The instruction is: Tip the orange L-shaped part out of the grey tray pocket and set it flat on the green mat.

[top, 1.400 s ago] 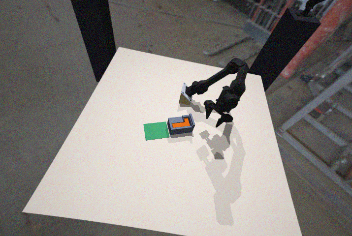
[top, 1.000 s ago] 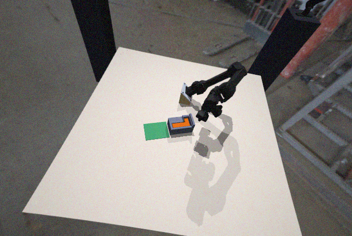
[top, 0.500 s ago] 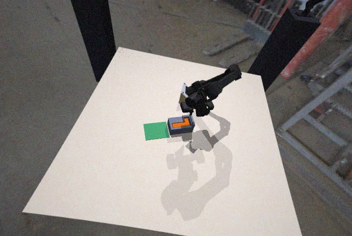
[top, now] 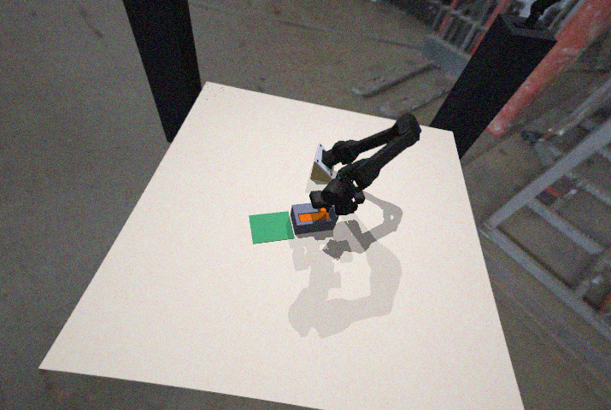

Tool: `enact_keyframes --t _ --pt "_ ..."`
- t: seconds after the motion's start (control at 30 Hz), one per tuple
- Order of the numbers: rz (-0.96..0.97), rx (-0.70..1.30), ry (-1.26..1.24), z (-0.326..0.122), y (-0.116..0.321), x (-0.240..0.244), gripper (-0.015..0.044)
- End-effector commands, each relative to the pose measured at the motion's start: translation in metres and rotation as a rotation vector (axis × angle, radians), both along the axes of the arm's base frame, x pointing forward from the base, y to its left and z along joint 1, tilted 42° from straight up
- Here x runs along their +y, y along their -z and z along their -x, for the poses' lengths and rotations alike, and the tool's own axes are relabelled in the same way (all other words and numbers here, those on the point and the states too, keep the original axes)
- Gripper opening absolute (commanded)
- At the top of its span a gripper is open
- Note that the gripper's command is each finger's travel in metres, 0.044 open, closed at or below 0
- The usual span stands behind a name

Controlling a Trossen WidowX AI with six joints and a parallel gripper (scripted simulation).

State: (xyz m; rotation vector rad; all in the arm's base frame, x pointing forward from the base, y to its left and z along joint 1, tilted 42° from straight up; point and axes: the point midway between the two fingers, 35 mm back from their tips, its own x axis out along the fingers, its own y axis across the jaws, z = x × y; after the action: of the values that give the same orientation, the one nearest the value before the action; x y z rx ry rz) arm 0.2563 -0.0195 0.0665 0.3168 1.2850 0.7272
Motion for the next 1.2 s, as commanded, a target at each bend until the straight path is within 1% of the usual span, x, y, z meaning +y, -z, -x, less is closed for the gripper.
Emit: enact_keyframes --t 0.0,0.6,1.17 --pt "-0.007 0.009 0.001 0.002 0.005 0.005 0.018" --pt "-0.008 0.008 0.001 -0.001 0.027 0.025 0.018" --pt "-0.009 0.008 0.001 -0.001 0.027 0.025 0.018"
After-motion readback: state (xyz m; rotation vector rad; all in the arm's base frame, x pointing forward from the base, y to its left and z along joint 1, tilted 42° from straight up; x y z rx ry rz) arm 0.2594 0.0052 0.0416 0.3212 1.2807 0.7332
